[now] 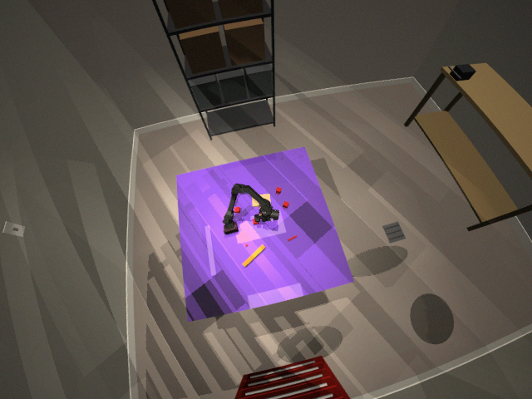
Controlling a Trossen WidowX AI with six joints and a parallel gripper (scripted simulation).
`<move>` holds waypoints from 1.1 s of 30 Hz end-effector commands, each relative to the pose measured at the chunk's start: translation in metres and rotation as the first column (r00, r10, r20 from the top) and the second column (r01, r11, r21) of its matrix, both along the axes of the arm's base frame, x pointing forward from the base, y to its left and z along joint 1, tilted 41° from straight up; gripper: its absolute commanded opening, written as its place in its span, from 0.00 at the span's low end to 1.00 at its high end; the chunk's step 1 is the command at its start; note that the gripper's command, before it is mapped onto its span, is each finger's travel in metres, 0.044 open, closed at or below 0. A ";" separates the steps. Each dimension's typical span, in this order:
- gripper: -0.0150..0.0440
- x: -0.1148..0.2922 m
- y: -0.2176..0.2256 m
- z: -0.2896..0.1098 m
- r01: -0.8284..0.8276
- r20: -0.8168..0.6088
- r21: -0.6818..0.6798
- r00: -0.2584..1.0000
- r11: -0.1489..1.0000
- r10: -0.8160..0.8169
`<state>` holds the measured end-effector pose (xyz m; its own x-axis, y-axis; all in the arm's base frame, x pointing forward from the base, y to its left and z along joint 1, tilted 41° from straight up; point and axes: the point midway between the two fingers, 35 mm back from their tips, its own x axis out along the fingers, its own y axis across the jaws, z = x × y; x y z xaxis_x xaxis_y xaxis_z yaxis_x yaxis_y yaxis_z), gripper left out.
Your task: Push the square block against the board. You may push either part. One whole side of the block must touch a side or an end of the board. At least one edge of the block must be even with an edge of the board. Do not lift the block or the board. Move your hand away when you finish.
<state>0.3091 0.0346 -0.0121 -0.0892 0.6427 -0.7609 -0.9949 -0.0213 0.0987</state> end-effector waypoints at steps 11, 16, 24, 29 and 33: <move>0.25 0.001 0.008 0.006 0.002 -0.001 0.002 1.000 1.000 -0.002; 0.25 0.002 0.011 0.008 0.002 -0.001 0.002 1.000 1.000 -0.002; 0.25 0.002 0.015 0.012 0.002 -0.001 0.002 1.000 1.000 -0.002; 0.25 0.002 0.017 0.014 0.002 -0.001 0.002 1.000 1.000 -0.002; 0.25 0.003 0.019 0.016 0.002 -0.001 0.002 1.000 1.000 -0.002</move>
<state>0.3123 0.0478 0.0013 -0.0810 0.6388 -0.7651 -0.9954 -0.0127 0.0948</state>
